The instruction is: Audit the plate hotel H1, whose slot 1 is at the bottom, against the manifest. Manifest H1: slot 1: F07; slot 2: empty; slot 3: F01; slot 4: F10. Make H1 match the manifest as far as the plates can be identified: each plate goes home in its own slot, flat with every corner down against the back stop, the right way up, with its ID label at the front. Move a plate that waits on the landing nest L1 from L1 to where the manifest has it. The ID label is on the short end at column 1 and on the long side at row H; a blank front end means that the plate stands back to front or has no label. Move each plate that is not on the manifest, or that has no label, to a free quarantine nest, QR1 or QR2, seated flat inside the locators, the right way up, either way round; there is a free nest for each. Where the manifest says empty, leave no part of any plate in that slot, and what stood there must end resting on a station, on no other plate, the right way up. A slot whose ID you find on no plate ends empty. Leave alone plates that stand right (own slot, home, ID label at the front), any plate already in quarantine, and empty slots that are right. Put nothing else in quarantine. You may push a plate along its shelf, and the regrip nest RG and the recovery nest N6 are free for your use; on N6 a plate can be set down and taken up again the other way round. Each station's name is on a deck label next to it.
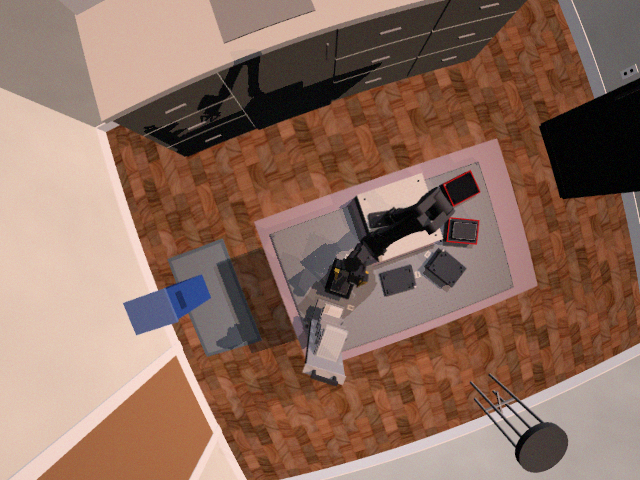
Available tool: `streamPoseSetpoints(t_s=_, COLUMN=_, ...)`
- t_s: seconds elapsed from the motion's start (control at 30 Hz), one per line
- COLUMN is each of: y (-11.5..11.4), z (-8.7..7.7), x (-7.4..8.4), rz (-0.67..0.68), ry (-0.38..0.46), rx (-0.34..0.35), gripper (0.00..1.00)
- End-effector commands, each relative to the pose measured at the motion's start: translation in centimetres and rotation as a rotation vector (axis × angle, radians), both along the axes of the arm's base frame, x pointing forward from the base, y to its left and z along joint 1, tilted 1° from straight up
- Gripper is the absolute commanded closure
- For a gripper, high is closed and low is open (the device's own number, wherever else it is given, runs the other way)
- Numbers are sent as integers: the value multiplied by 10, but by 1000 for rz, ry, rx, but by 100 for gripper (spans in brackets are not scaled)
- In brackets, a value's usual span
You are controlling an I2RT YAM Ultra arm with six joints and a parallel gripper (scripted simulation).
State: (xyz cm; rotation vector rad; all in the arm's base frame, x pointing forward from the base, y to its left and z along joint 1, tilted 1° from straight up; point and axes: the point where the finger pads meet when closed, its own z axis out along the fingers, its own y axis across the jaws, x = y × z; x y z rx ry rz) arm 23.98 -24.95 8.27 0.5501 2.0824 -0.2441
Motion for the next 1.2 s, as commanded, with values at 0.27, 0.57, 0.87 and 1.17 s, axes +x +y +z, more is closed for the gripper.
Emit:
streamPoseSetpoints(t_s=0.27, y=-8, z=-9, x=5, rz=7, ry=-34, rx=-56, gripper=0)
streamPoseSetpoints(t_s=0.57, y=-8, z=-9, x=5, rz=7, ry=-34, rx=-56, gripper=0)
streamPoseSetpoints(t_s=0.87, y=-8, z=-9, x=5, rz=7, ry=-34, rx=-56, gripper=0)
streamPoseSetpoints(t_s=1.17, y=-8, z=-9, x=5, rz=7, ry=-34, rx=-56, gripper=0)
